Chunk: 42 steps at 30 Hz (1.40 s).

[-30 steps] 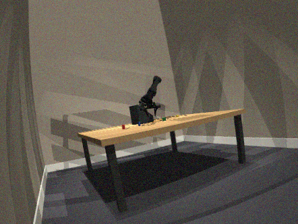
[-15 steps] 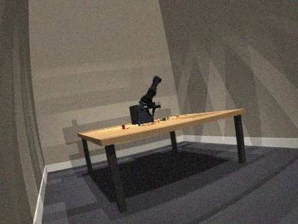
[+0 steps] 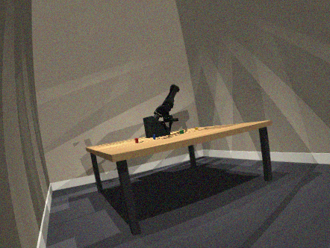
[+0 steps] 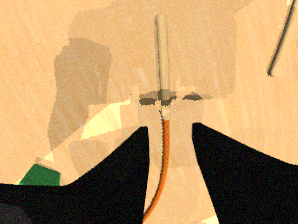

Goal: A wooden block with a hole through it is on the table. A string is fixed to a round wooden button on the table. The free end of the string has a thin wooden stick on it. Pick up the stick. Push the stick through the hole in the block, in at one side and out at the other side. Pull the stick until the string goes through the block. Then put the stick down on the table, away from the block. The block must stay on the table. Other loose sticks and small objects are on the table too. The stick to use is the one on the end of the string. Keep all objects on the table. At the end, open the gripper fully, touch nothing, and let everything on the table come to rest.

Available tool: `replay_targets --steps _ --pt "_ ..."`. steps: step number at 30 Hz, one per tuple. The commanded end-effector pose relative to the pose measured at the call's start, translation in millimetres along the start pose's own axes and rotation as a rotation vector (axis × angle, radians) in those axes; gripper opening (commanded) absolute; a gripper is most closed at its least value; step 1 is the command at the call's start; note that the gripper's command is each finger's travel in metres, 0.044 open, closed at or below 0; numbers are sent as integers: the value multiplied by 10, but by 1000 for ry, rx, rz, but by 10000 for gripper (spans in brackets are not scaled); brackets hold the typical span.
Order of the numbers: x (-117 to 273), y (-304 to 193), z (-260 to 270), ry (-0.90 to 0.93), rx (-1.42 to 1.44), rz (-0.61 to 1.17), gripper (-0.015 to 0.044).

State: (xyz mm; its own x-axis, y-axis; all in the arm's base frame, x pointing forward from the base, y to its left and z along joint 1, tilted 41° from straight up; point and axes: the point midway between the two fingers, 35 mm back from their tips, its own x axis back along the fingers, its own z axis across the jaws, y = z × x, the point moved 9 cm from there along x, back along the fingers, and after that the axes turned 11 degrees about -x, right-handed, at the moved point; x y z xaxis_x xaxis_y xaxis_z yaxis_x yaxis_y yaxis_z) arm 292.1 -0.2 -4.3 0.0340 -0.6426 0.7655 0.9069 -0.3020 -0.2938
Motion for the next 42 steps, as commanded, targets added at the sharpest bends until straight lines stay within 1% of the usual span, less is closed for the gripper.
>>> replay_targets --steps 1,22,30,34,35,42 --pt "-88 -5 -14 1 -11 7 121" --pt "-426 -26 -15 4 -11 9 121" --pt "-437 -27 -15 4 -11 9 121" --pt "-421 -24 -7 2 -3 6 16" --pt "-421 -24 -7 2 -3 6 0" --pt "-421 -24 -7 2 -3 6 0"
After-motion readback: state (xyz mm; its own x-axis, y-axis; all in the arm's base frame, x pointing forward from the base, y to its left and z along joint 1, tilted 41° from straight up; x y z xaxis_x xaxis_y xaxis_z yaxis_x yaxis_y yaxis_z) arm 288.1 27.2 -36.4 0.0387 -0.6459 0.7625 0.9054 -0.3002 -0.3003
